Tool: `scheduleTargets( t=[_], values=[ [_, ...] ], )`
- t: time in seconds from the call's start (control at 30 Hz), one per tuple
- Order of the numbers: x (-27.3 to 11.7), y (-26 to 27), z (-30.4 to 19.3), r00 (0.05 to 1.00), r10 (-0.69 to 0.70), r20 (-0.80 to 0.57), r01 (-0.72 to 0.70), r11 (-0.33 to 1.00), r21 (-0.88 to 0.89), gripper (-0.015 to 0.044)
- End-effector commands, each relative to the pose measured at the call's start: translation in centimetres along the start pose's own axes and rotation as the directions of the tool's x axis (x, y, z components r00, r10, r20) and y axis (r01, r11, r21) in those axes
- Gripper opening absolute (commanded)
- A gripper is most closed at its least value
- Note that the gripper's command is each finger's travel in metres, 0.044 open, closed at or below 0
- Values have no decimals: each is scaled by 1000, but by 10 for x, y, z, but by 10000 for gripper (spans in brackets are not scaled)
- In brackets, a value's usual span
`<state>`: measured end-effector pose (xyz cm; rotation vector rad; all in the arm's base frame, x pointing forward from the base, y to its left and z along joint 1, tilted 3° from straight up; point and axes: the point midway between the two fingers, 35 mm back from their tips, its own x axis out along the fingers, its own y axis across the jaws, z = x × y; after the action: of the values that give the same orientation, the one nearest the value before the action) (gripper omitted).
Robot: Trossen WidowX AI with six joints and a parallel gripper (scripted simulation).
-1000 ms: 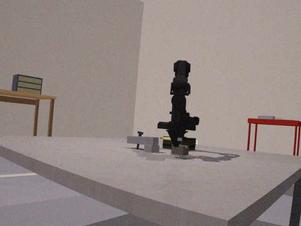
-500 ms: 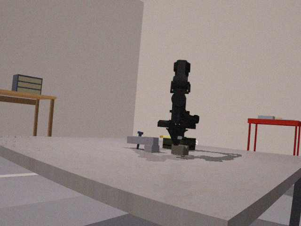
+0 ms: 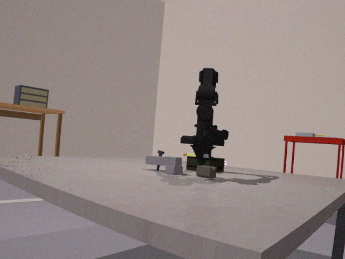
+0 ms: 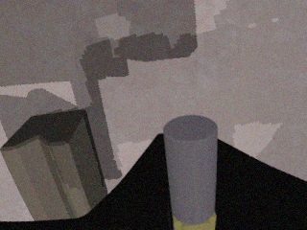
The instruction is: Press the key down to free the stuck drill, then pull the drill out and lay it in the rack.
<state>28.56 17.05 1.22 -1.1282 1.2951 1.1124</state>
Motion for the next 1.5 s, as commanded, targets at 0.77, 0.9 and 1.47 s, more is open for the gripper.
scheduleTargets(
  t=[0.77, 0.9, 1.47],
  values=[
    [-14, -1, 0, 1000, -2, 3, 2, 1000, -1, 0],
    [-13, 3, 1, 1000, -1, 3, 1, 1000, -1, 0],
    [-6, 31, 4, 1000, 1, 3, -1, 1000, -1, 0]
  ],
)
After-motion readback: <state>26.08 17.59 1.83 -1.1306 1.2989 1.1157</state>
